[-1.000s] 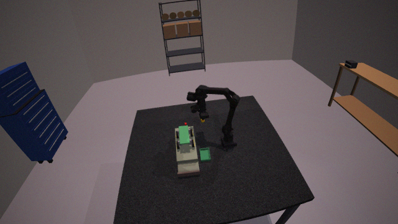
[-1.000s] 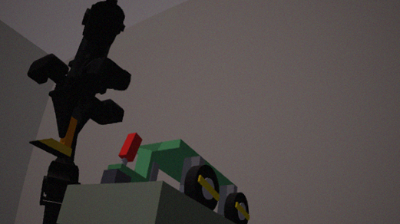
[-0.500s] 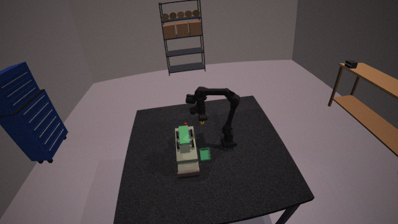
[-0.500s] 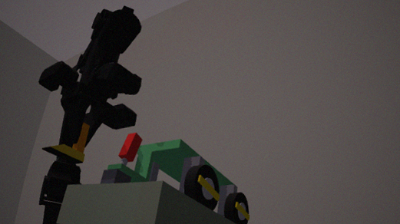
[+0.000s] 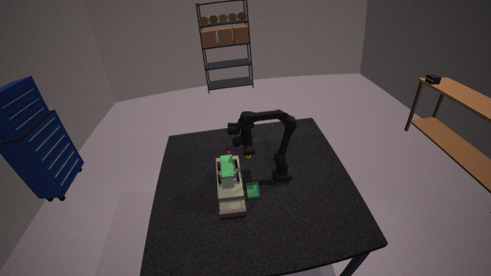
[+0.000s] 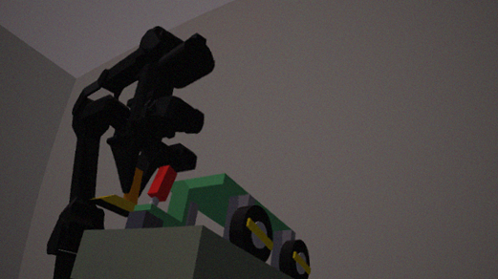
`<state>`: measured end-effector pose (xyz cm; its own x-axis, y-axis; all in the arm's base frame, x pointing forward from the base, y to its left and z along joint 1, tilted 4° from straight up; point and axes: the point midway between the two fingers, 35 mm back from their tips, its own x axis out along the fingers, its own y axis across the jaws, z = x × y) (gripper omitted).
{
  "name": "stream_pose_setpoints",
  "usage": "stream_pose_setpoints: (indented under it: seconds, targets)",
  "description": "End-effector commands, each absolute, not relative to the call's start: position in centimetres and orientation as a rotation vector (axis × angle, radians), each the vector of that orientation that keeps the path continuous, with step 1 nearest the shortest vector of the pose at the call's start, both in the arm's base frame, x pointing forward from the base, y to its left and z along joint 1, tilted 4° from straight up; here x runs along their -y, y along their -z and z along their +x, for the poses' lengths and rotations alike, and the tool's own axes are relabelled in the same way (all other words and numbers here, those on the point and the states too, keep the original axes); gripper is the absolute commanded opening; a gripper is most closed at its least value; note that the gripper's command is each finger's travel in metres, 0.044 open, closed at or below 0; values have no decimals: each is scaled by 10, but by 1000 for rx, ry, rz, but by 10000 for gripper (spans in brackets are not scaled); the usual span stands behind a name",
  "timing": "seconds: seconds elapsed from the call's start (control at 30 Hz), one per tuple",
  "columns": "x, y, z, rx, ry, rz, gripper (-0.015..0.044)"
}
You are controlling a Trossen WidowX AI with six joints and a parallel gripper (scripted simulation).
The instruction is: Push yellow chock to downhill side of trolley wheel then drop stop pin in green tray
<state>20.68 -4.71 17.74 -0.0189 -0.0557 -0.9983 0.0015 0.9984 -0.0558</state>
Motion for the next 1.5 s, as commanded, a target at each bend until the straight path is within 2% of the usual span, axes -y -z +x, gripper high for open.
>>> stream_pose_setpoints:
  seconds: [0.0,1.47]
  targets:
    - [34,-175,210,-1589,44,-35,0]
    - [-128,-155,247,-1586,30,-22,0]
